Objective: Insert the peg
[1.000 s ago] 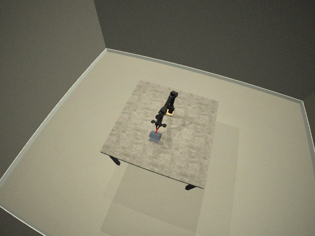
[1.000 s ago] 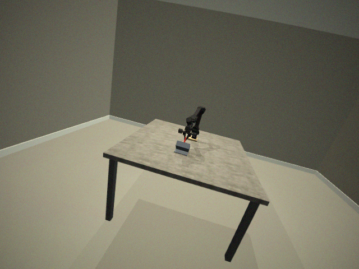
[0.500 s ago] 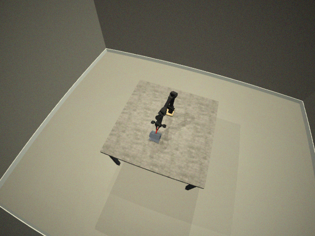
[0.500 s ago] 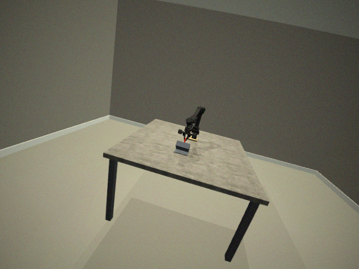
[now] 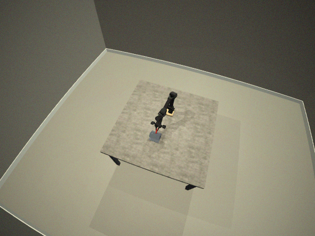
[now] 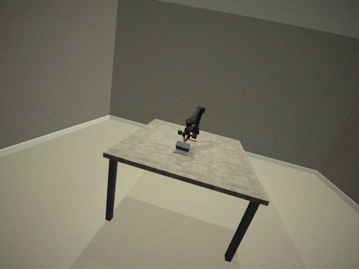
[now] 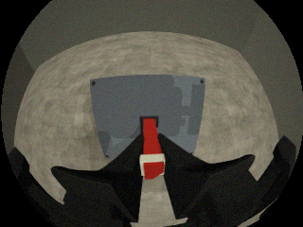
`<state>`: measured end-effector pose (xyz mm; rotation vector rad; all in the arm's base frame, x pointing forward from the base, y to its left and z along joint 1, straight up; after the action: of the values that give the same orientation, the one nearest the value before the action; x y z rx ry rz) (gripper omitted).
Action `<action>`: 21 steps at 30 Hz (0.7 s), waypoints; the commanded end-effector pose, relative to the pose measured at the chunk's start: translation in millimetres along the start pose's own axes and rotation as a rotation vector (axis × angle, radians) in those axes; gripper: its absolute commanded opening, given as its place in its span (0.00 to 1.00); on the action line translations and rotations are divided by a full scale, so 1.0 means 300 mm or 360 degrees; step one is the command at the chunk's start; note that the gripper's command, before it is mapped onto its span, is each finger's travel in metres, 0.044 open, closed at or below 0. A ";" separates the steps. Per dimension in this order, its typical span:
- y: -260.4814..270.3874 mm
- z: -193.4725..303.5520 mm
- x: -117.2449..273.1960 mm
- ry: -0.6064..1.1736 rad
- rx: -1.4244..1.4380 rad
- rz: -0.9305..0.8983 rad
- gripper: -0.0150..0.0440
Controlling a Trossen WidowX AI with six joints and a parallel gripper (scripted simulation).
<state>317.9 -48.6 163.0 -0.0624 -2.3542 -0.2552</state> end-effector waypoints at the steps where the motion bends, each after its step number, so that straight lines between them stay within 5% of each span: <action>1: -0.001 0.000 -0.013 0.0001 -0.0010 0.0005 0.25; 21: -0.002 -0.001 -0.046 0.0000 -0.0010 0.0004 0.25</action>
<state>326.5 -48.4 154.6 -0.0622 -2.3538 -0.2554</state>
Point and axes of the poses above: the point midway between the two fingers, 35 mm back from their tips, its own x axis back along the fingers, its own y axis across the jaws, z = x × y, the point moved 8 cm from there along x, back along the fingers, and after that the axes turned 14 degrees about -x, right-handed, at the moved point
